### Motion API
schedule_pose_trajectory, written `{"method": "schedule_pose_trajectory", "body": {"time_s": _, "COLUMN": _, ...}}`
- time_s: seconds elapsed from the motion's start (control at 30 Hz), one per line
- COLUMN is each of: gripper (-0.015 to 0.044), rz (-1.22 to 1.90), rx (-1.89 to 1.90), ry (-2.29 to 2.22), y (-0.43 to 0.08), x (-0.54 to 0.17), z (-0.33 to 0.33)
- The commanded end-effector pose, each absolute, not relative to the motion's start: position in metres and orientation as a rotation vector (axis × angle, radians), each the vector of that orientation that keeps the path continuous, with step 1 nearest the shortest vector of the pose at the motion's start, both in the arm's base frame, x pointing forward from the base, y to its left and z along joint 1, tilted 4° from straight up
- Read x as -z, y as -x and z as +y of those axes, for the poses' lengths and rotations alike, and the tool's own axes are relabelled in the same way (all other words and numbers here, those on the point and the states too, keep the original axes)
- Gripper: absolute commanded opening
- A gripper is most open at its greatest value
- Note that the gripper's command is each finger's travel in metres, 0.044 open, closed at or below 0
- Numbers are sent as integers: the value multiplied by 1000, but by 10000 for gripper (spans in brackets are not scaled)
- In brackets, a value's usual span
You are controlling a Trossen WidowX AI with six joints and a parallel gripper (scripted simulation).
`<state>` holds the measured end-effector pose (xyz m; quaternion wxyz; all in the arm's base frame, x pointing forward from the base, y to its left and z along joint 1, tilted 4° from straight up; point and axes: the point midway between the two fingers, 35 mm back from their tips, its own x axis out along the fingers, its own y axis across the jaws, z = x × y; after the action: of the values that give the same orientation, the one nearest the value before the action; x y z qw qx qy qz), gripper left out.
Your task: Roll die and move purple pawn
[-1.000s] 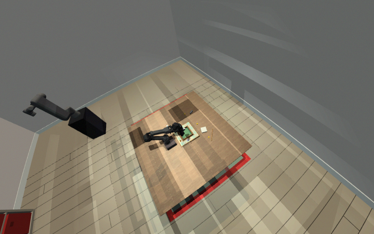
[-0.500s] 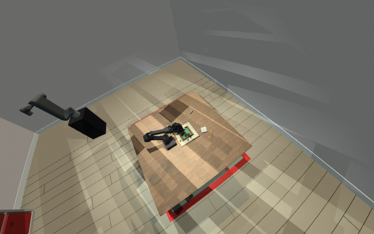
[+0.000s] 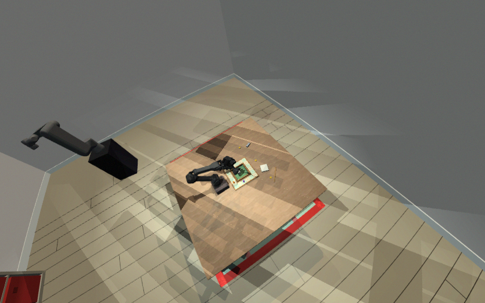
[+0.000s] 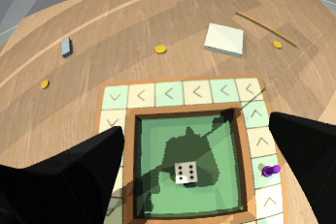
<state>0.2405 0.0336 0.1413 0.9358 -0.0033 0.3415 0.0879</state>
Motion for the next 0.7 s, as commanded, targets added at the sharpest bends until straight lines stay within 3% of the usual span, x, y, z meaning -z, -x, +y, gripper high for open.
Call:
{"method": "schedule_pose_trajectory", "body": {"time_s": 0.0, "gripper": 440, "rz": 830, "rx": -182, "ry": 17, "y": -246, "x": -138, "z": 35}}
{"method": "schedule_pose_trajectory", "body": {"time_s": 0.43, "gripper": 440, "rz": 1436, "rx": -179, "ry": 83, "y": -263, "x": -100, "z": 40}}
{"method": "schedule_pose_trajectory", "body": {"time_s": 0.63, "gripper": 440, "rz": 1412, "rx": -178, "ry": 70, "y": -262, "x": -100, "z": 40}}
{"method": "schedule_pose_trajectory", "body": {"time_s": 0.67, "gripper": 414, "rz": 1413, "rx": -184, "ry": 78, "y": -262, "x": -100, "z": 38}}
